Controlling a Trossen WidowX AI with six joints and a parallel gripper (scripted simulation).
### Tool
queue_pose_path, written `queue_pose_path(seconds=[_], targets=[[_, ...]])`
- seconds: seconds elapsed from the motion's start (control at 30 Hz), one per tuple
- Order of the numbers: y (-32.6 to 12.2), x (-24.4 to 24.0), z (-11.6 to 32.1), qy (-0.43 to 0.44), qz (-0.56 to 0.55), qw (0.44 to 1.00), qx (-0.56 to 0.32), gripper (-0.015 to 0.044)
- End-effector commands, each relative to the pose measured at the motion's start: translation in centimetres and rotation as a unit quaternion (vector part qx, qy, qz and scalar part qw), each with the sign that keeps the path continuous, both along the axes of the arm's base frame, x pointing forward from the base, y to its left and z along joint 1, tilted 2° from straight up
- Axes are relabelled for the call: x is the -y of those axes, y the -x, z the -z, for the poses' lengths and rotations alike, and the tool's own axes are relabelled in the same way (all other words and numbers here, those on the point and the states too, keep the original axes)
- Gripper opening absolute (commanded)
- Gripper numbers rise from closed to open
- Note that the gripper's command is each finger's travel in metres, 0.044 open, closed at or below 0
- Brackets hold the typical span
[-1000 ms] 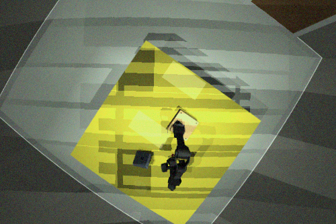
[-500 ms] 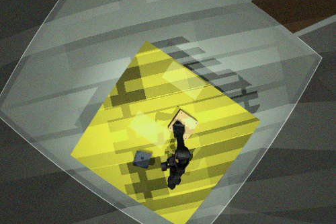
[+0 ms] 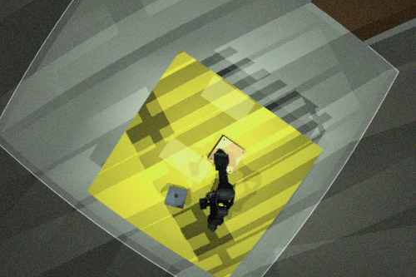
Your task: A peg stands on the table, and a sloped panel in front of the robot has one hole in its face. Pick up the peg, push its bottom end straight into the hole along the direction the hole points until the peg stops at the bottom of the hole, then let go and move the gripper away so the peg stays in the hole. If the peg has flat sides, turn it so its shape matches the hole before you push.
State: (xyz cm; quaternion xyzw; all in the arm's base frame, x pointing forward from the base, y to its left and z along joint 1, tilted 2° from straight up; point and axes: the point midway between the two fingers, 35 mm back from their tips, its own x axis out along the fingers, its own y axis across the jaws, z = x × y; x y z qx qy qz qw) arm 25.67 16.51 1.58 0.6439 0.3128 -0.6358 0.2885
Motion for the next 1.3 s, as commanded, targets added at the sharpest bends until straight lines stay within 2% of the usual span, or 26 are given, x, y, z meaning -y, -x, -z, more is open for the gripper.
queue_pose_path(seconds=[0.0, 0.47, 0.97, 1.27], targets=[[0.1, 0.1, 0.8, 0.004, 0.003, 1.0, -0.002, 0.044], [0.3, 0.1, 2.7, 0.004, 0.003, 1.0, -0.002, 0.044], [0.2, 0.0, 2.3, 0.001, 0.0, 1.0, -0.001, 0.0046], [0.2, 0.0, 2.2, 0.001, 0.0, 1.0, -0.001, 0.0]])
